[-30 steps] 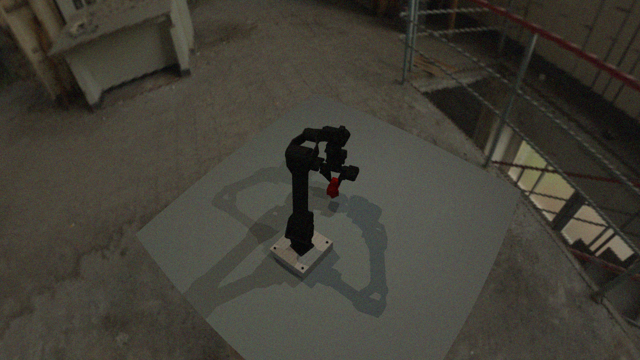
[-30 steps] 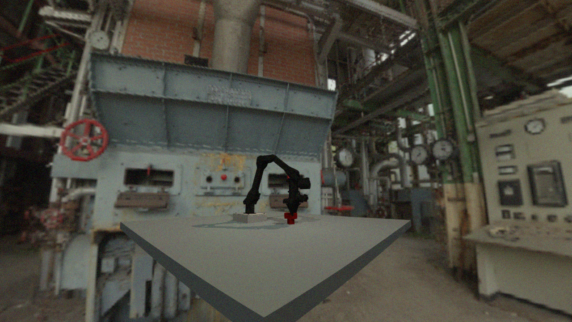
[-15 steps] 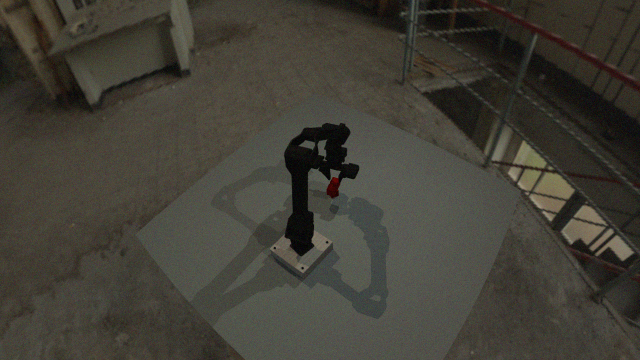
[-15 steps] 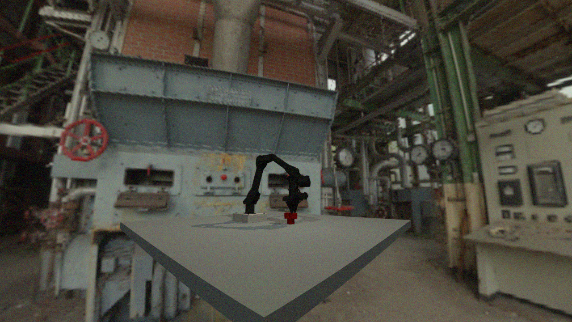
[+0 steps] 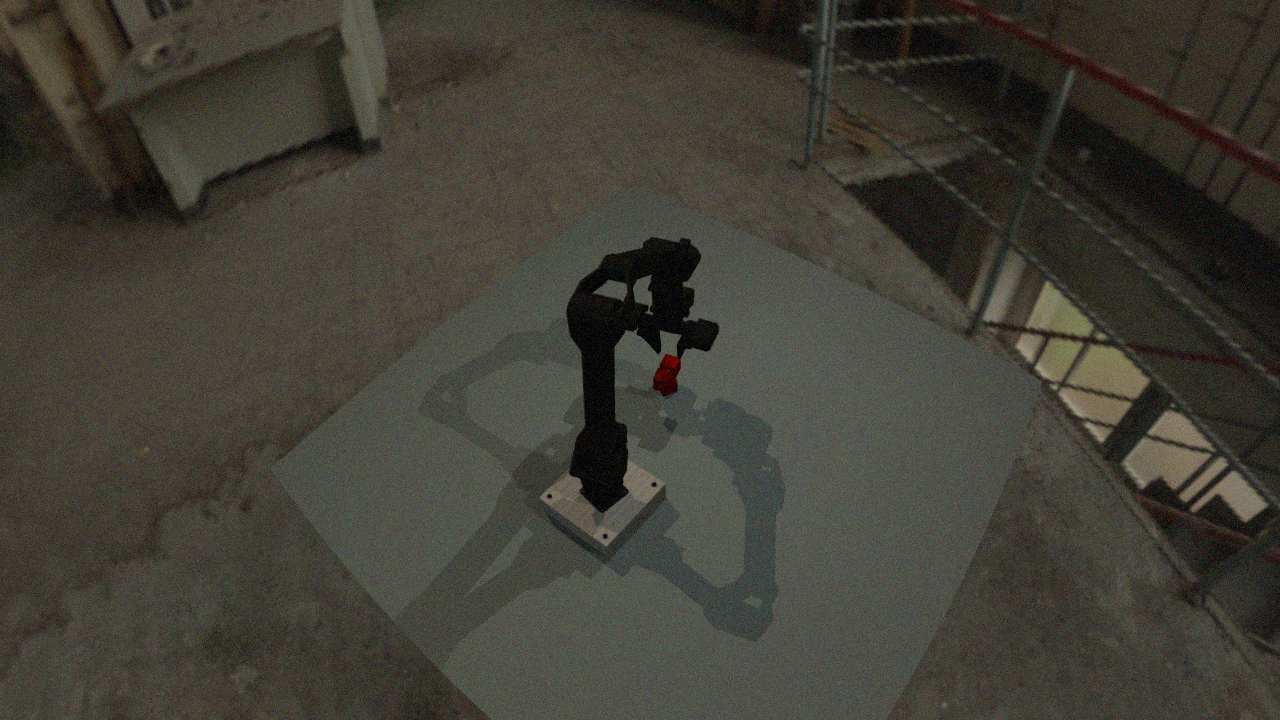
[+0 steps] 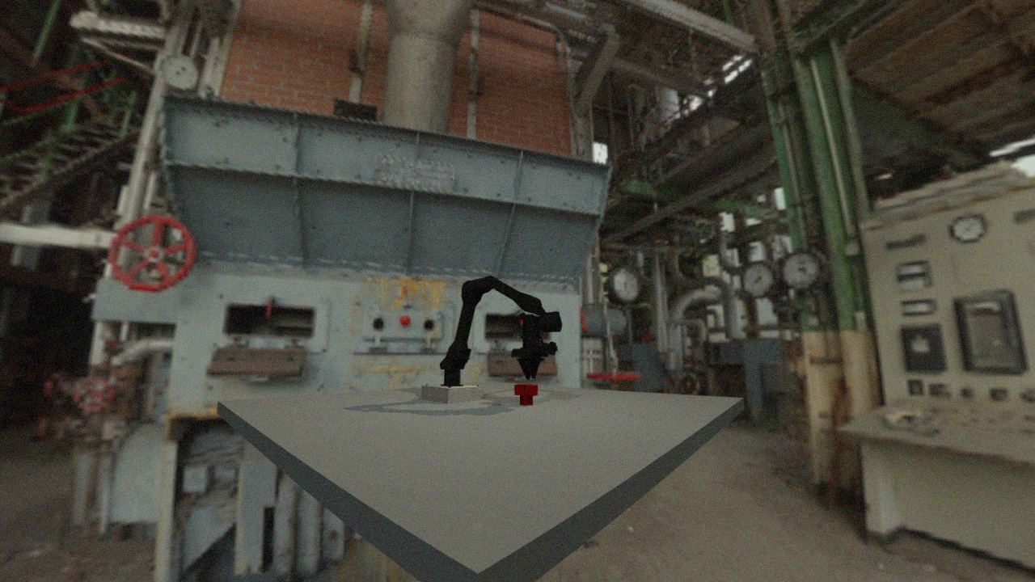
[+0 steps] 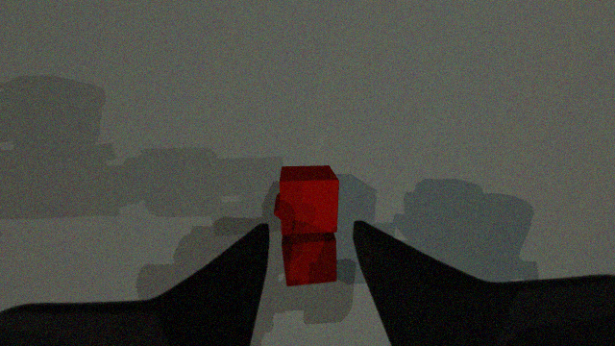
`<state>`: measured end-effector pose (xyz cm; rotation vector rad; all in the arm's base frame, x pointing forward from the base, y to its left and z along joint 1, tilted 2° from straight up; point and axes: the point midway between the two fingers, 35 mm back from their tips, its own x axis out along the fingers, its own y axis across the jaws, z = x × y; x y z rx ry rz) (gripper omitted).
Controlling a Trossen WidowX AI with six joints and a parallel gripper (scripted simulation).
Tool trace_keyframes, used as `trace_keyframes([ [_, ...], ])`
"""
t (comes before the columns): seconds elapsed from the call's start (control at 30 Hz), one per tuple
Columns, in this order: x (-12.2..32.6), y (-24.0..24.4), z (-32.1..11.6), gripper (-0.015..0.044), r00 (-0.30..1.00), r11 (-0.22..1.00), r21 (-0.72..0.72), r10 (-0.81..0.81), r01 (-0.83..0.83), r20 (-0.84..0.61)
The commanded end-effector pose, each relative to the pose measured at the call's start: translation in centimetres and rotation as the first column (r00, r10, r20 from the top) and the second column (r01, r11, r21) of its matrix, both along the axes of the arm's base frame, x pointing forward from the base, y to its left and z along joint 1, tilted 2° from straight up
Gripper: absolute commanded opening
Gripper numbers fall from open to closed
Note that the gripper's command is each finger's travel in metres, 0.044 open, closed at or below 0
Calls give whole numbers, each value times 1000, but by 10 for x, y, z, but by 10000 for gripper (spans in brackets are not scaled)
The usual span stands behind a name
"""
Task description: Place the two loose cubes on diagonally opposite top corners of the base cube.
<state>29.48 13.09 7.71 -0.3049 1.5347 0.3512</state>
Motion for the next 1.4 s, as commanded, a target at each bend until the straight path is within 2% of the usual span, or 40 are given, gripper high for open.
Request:
trace_keyframes([
  [0.0, 1, 0, 8, 205, 1000, 1000, 4, 3, -3, 8],
  [0.7, 1, -1, 31, 205, 1000, 1000, 4, 3, -3, 8],
  [0.93, 0, -1, 38, 389, 1000, 1000, 2, -3, 3, 4],
  [0.97, 0, -1, 39, 400, 1000, 1000, 2, -3, 3, 4],
  [1.17, -2, 1, 38, 400, 1000, 1000, 1, -4, 4, 0],
  [1.37, -46, 65, 42, 400, 1000, 1000, 6, -4, 4, -3],
])
